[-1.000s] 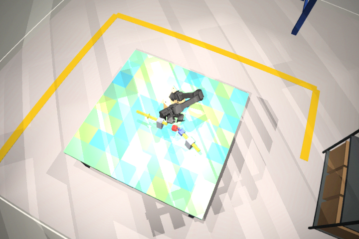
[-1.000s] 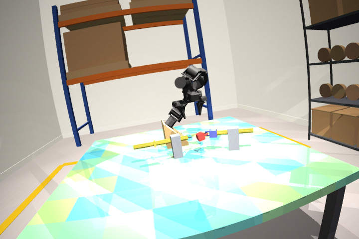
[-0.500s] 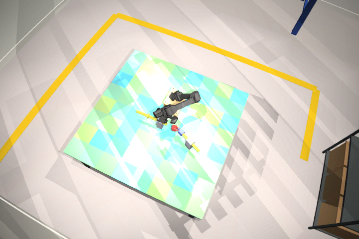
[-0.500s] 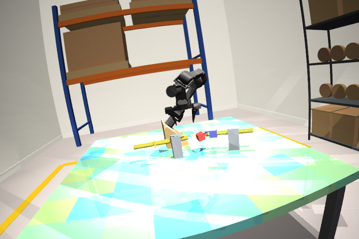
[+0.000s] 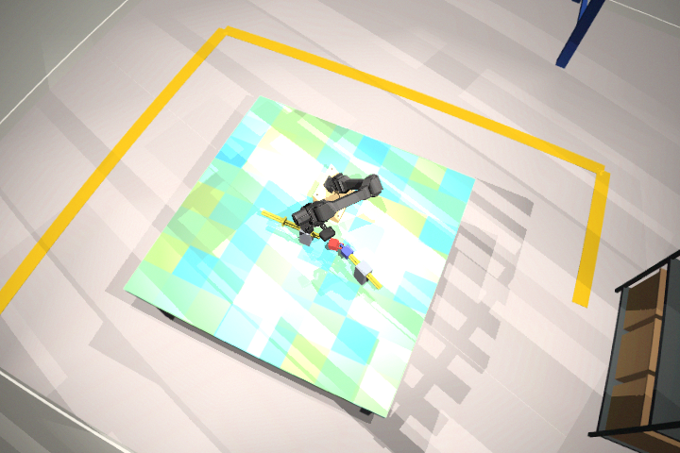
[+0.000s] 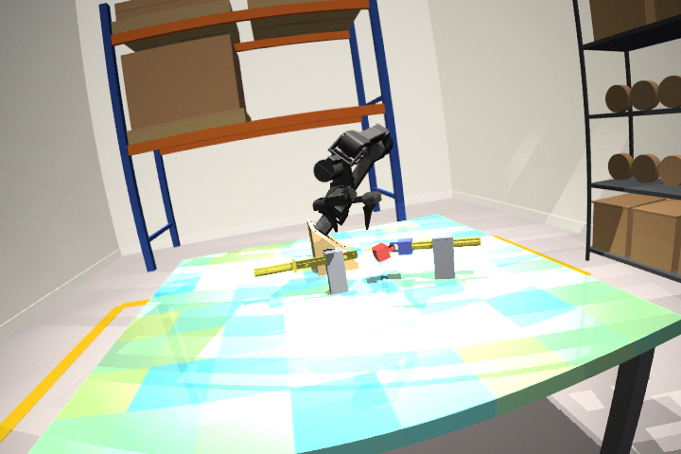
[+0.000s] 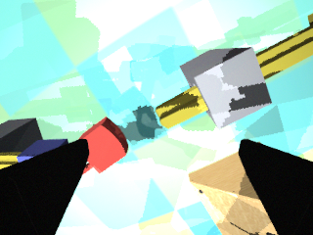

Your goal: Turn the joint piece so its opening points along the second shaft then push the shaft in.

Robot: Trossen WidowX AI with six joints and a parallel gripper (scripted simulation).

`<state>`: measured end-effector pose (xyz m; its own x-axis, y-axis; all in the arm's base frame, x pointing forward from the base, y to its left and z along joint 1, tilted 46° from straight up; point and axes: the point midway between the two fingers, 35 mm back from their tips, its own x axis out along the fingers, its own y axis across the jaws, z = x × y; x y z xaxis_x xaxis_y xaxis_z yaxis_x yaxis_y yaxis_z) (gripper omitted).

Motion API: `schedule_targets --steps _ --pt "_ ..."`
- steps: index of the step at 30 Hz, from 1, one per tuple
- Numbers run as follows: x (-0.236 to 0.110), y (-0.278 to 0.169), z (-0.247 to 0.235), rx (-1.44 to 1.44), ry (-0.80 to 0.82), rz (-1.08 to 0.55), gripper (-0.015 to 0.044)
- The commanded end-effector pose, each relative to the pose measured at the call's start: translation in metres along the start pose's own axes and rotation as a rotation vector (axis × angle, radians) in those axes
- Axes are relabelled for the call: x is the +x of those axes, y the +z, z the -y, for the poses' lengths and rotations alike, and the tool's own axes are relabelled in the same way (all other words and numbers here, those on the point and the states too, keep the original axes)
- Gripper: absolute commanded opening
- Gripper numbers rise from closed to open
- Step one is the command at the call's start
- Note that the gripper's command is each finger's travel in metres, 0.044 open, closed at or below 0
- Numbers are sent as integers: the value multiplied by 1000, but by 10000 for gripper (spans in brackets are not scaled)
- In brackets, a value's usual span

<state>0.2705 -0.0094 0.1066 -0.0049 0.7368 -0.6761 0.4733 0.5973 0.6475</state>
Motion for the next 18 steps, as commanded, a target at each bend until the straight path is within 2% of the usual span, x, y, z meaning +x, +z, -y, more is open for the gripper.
schedule_targets --steps 1,18 --pt "3 1 1 116 11 -10 440" --pt "11 2 2 644 34 -45 440"
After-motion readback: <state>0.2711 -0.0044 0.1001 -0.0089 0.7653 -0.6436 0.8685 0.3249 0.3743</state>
